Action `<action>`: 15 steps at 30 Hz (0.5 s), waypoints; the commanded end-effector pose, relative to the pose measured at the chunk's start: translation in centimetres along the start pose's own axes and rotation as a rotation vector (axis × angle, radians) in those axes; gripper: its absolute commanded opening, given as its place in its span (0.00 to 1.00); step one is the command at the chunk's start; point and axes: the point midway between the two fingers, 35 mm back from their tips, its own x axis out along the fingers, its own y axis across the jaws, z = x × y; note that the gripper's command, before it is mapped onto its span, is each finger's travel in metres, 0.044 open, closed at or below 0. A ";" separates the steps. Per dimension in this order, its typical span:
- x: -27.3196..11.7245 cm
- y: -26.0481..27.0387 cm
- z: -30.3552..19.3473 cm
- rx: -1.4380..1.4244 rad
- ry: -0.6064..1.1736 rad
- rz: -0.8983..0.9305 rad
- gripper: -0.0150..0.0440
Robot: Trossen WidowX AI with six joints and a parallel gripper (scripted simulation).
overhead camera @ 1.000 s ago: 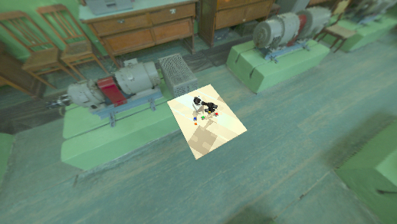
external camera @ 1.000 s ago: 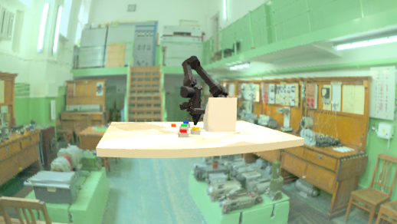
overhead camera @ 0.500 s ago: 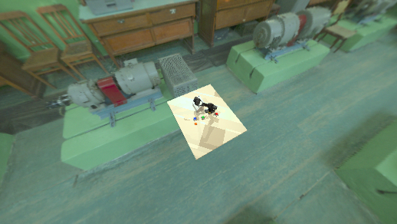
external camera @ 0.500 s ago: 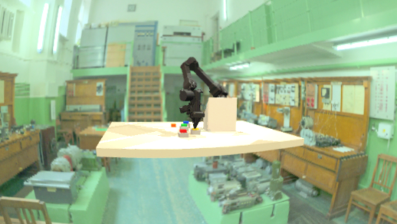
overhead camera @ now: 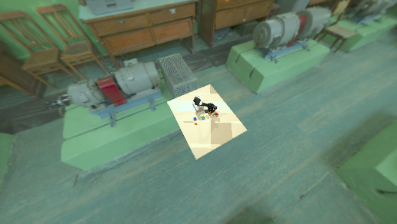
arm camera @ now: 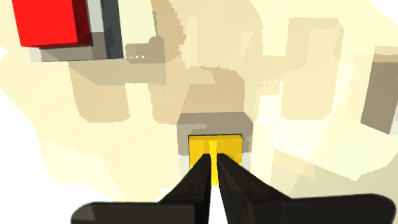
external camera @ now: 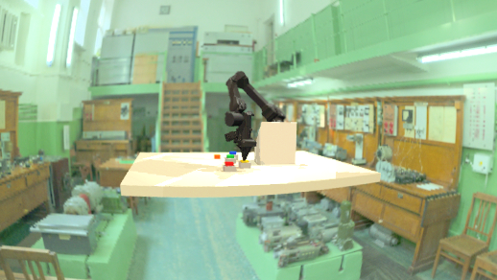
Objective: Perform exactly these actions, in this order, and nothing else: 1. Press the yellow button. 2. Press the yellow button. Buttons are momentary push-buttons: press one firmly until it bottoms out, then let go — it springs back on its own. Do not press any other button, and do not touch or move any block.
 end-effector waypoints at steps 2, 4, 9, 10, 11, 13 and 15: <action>-3.0 0.0 -0.2 -0.006 0.002 -0.003 0.29; -3.2 -0.1 -0.2 -0.007 0.002 -0.003 0.29; -4.0 1.3 0.6 -0.007 0.001 0.000 0.42; -4.5 2.2 1.1 -0.007 0.000 0.002 0.47; -5.0 3.1 1.6 -0.007 0.000 0.004 0.51; -6.0 4.9 2.4 -0.007 -0.001 0.007 0.60; -7.1 6.8 2.9 -0.007 -0.001 0.008 0.69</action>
